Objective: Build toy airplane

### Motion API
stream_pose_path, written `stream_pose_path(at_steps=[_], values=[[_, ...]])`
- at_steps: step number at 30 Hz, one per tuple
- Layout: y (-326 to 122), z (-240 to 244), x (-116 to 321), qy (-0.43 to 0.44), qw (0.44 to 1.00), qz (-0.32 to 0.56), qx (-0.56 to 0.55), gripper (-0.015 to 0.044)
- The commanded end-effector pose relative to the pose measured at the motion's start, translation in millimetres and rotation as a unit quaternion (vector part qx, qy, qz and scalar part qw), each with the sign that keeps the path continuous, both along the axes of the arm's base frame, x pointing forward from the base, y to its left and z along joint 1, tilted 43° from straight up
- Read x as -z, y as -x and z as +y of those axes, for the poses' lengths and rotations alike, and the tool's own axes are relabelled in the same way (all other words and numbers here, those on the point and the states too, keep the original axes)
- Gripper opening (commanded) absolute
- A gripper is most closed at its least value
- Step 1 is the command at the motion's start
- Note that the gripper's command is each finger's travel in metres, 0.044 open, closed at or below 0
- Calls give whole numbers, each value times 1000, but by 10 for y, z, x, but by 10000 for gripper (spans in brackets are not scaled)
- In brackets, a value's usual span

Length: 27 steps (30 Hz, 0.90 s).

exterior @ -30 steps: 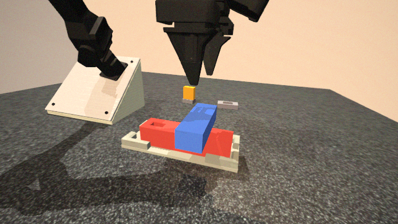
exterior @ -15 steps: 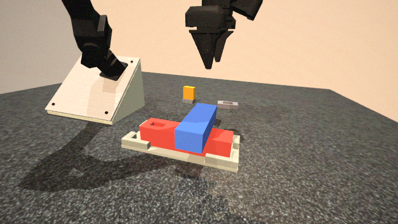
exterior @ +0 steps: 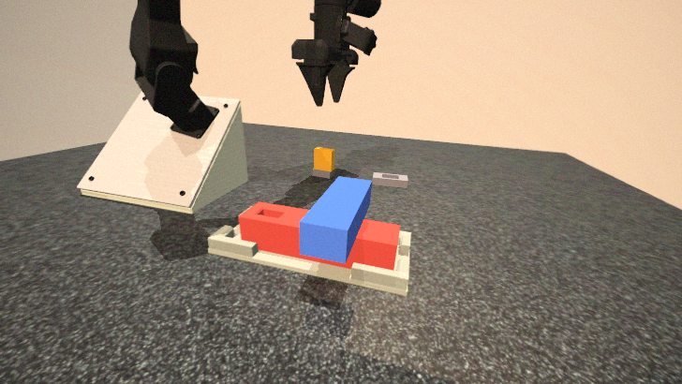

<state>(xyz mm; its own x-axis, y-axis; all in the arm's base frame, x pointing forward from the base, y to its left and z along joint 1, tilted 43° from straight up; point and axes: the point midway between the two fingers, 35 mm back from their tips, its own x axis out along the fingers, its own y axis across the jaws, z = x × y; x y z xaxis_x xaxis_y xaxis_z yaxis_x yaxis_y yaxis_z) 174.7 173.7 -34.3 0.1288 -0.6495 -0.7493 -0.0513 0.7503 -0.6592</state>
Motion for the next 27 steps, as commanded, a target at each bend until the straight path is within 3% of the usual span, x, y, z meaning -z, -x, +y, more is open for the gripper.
stream_pose_path(at_steps=[1, 12, 27], values=[[88, 10, 83, 3, 1000, -8, 12, 440], [16, -360, 496, 4, 1000, -8, 11, 440], [-10, -484, 635, 4, 1000, -9, 12, 440]])
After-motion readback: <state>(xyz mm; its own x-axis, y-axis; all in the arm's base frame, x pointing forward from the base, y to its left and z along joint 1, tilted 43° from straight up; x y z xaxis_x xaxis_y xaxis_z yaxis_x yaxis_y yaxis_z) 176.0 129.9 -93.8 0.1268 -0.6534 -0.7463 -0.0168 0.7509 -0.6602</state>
